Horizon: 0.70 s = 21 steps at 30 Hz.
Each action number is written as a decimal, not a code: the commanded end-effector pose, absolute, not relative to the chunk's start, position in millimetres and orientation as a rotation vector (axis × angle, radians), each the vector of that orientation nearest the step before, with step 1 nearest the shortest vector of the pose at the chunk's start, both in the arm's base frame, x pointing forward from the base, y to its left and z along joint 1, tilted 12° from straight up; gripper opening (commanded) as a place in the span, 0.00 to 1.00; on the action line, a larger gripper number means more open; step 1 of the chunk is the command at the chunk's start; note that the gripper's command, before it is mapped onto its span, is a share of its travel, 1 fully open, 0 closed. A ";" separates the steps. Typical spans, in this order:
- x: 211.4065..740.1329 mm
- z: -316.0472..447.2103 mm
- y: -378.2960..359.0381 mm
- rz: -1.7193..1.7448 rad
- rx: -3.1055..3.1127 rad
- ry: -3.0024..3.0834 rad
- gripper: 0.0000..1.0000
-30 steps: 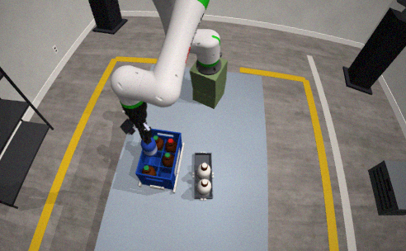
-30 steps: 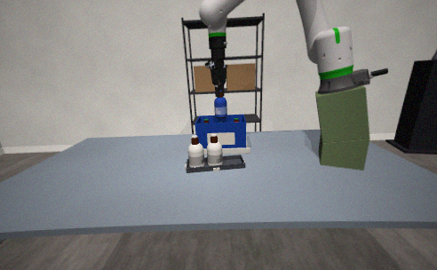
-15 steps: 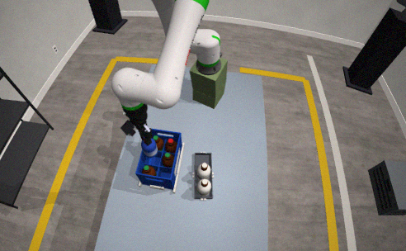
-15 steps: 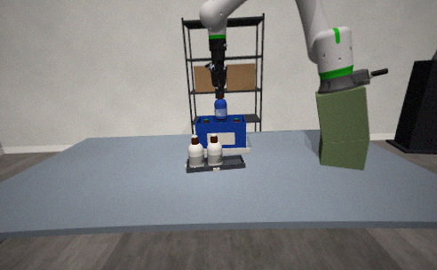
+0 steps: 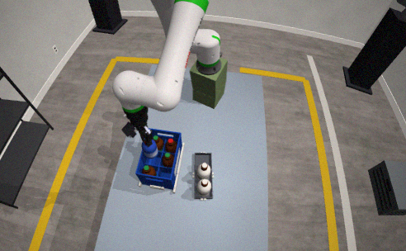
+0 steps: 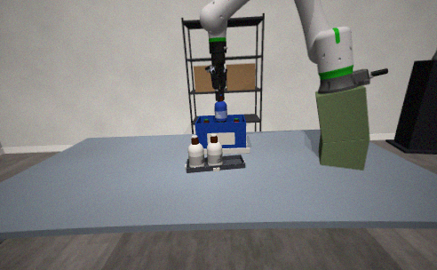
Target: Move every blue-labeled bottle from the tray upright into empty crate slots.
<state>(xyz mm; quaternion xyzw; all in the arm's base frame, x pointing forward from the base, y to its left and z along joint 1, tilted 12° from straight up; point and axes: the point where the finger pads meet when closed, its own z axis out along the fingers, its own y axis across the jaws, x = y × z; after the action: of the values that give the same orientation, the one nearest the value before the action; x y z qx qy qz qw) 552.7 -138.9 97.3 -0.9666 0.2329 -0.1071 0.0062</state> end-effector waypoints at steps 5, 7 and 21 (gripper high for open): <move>554.9 91.4 -139.5 -0.339 -3.025 0.728 0.10; 555.4 89.2 -139.6 -0.339 -3.025 0.728 0.10; 558.6 74.7 -140.2 -0.339 -3.025 0.728 0.10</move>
<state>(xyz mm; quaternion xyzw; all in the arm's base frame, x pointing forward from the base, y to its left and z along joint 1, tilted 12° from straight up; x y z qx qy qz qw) 557.2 -139.8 76.5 -0.9666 0.2329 -0.1072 0.0062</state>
